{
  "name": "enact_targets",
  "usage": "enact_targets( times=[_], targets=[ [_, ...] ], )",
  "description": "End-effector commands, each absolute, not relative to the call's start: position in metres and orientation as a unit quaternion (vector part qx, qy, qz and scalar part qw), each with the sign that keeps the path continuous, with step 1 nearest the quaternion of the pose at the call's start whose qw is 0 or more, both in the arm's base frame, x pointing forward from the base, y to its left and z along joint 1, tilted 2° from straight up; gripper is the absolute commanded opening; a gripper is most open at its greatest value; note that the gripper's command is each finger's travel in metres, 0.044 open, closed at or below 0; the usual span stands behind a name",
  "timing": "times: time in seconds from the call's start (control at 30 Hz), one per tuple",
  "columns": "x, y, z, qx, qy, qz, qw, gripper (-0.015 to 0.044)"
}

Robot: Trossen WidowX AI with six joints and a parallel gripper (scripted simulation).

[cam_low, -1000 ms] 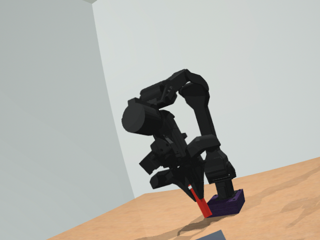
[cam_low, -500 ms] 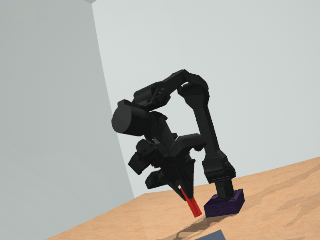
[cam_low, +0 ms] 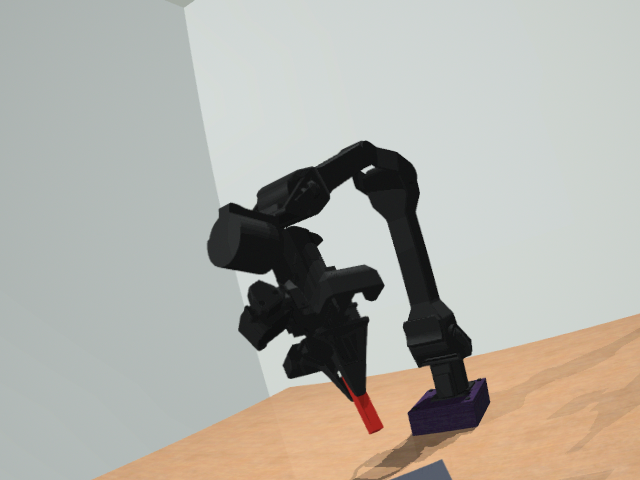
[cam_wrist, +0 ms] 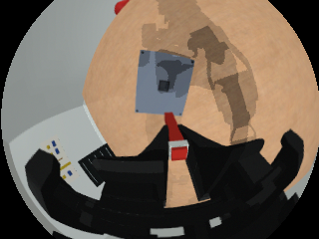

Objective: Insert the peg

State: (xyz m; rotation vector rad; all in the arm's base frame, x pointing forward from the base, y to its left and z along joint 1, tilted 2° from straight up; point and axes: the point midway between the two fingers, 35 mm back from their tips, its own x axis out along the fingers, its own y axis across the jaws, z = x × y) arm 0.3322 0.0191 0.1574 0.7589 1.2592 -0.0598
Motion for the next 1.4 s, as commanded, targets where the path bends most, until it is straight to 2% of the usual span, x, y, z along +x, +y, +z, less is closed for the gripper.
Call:
enact_targets(
  times=[0.0, 0.53, 1.37],
  targets=[
    [0.334, 0.014, 0.163, 0.365, 0.562, -0.031, 0.741, 0.0],
    [0.34, -0.003, 0.168, 0.413, 0.539, -0.05, 0.733, 0.0],
    [0.365, 0.007, 0.129, 0.441, 0.523, -0.059, 0.727, 0.0]
  ],
)
